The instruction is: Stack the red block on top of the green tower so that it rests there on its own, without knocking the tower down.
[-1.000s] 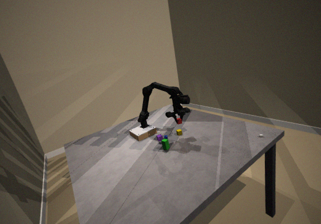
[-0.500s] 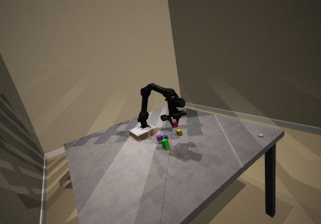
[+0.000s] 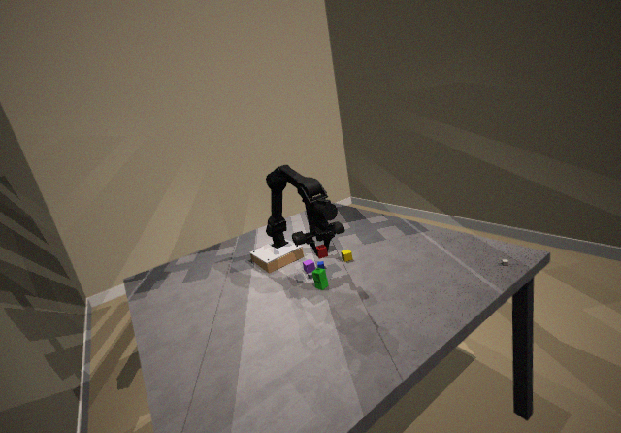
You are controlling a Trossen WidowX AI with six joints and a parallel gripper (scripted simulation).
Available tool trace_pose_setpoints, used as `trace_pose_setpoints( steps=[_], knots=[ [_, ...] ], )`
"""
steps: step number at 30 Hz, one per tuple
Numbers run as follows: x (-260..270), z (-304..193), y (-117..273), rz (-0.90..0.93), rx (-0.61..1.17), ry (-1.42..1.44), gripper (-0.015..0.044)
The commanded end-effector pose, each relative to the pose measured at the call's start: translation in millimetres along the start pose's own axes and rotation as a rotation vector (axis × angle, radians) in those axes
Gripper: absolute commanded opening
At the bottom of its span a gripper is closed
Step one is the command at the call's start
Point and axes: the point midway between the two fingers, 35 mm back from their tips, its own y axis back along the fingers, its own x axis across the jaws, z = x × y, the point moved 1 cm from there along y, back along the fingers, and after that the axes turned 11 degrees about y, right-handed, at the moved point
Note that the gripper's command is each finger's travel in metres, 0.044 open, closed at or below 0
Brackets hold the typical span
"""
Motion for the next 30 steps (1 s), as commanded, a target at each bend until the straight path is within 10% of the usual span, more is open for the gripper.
trace_pose_setpoints(
  steps=[1, 30],
  knots=[
    [-27.8, 4.8, 0.2, -0.006, 0.000, 0.005, 0.0000],
    [-28.5, 4.4, -48.9, -0.006, 0.000, 0.005, 0.0000]
  ],
)
